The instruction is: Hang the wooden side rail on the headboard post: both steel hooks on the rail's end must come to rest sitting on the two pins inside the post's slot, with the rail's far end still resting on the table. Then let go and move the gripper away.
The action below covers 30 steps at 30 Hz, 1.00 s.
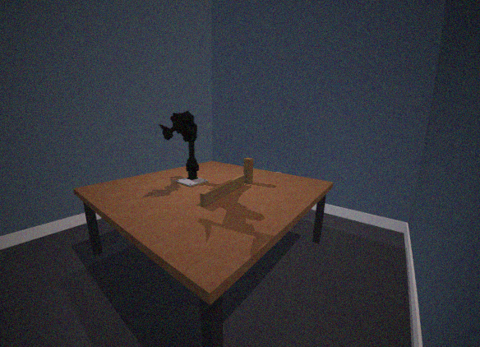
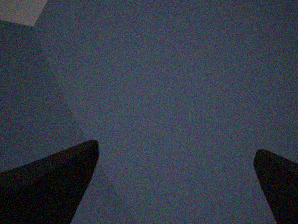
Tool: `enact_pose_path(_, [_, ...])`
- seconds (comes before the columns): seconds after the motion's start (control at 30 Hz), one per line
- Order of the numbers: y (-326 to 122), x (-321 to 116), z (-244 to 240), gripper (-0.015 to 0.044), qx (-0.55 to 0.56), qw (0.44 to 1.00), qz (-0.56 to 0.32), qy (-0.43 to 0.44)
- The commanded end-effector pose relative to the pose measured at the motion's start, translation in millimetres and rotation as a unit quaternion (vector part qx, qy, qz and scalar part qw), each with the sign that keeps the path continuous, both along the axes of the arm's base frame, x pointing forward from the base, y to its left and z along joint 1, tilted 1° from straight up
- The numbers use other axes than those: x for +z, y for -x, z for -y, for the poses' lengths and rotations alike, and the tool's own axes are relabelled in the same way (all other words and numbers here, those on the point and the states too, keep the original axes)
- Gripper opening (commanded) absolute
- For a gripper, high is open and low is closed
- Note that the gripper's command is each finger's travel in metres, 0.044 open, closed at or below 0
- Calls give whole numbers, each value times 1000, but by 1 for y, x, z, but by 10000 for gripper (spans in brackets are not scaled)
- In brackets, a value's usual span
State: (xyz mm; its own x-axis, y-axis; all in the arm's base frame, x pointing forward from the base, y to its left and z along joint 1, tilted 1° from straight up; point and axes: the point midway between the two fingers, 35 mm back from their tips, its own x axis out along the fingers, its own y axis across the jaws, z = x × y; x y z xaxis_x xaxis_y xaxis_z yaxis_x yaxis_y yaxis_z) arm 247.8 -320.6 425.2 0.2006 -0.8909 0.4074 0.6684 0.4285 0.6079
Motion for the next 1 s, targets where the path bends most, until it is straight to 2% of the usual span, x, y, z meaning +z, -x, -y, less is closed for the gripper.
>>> enact_pose_path(0.0, [-43, -34, -54, 440, 98, 992, -77, -7])
enact_pose_path(0.23, [-85, -88, -144, 440, 244, 953, -181, 2])
enact_pose_path(0.47, [-97, -149, -239, 440, 385, 880, -275, 33])
enact_pose_path(0.7, [-77, -213, -330, 440, 514, 778, -353, 81])
enact_pose_path(0.97, [-20, -290, -415, 440, 639, 627, -419, 151])
